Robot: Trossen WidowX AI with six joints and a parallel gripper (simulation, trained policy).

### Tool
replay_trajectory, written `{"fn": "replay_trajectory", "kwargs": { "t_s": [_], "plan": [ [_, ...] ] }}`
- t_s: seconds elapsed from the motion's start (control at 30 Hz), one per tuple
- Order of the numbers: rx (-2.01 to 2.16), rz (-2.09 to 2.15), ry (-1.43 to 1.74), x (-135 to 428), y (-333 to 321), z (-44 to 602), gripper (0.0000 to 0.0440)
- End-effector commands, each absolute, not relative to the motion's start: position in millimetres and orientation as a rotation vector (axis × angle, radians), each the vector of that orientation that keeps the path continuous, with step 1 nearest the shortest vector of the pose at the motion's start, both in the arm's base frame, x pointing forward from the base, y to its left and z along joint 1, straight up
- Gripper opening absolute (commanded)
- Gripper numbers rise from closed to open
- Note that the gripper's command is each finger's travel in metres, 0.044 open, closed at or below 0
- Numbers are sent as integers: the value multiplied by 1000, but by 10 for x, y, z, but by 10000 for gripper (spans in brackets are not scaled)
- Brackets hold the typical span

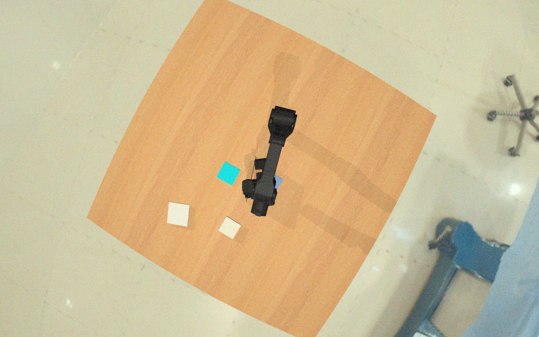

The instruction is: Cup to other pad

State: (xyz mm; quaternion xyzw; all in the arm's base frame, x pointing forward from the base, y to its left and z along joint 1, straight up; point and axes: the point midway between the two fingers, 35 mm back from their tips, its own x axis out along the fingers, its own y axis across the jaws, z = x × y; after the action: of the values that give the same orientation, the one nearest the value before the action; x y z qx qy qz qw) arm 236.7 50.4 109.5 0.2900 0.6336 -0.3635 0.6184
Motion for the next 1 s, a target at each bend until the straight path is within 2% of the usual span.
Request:
{"fn": "replay_trajectory", "kwargs": {
  "t_s": [0.0, 0.97],
  "plan": [
    [719, -844, 1426, 2400, 466, 1244, 0],
    [951, -927, 1162, 2822, -264, 1690, 0]
  ]
}}
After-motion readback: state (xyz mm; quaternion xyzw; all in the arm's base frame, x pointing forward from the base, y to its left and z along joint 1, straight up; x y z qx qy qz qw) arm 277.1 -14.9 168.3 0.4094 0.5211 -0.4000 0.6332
